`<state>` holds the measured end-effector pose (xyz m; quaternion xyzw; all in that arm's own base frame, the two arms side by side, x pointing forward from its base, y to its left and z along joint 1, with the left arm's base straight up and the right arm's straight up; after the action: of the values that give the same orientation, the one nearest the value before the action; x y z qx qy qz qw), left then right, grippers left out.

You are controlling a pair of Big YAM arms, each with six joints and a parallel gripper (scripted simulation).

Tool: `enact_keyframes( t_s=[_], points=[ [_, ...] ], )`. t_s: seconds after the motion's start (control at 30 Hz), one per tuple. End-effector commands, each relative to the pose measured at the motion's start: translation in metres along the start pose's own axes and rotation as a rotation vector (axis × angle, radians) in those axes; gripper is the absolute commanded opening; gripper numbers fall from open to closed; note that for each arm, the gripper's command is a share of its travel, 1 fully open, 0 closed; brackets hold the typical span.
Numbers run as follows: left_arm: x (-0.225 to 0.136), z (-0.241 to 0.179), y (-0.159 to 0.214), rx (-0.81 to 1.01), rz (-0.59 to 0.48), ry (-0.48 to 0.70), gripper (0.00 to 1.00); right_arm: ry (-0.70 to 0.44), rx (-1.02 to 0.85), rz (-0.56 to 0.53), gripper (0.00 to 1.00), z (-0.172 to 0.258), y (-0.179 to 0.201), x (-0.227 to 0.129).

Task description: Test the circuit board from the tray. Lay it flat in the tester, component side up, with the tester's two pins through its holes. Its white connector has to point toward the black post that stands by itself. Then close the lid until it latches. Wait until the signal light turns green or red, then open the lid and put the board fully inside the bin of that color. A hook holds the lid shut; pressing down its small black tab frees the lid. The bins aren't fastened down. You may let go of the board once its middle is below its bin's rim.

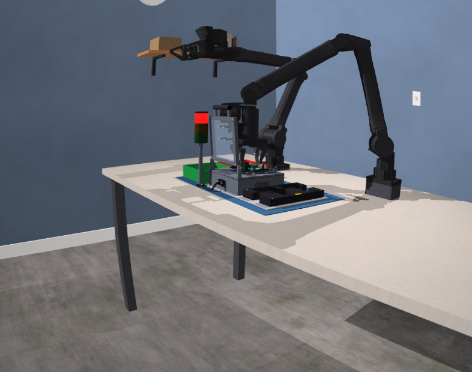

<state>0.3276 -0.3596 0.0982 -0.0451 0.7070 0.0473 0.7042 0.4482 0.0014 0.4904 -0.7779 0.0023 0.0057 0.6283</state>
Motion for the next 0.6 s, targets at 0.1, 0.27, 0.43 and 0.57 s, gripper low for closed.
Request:
enact_keyframes(
  t_s=[0.1,0.27,0.43,0.57],
  points=[
    [-0.031,0.01,-0.013,-0.007,-0.074,-0.053,0.68,0.008,-0.015,-0.021,1.0,-0.003,-0.007,0.0],
    [-0.043,0.011,-0.014,-0.007,-0.088,-0.063,0.68,0.008,-0.015,-0.021,1.0,-0.003,-0.007,0.0],
    [-0.05,0.01,-0.013,-0.007,-0.083,-0.059,0.68,0.008,-0.015,-0.021,1.0,-0.003,-0.007,0.0],
    [-0.053,0.009,-0.012,-0.007,-0.081,-0.058,0.68,0.008,-0.015,-0.021,1.0,-0.003,-0.007,0.0]
  ],
)
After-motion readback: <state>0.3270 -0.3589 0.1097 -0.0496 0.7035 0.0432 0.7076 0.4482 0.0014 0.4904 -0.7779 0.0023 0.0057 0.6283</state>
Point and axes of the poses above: on each arm, the point where the finger pads meet when closed, its own x axis out along the fingers, its own z axis across the jaws, y = z × x, the point moved 7 cm from there along -x, back along the fingers, and after that the axes turned 13 degrees about -x, right-handed, at the moved point
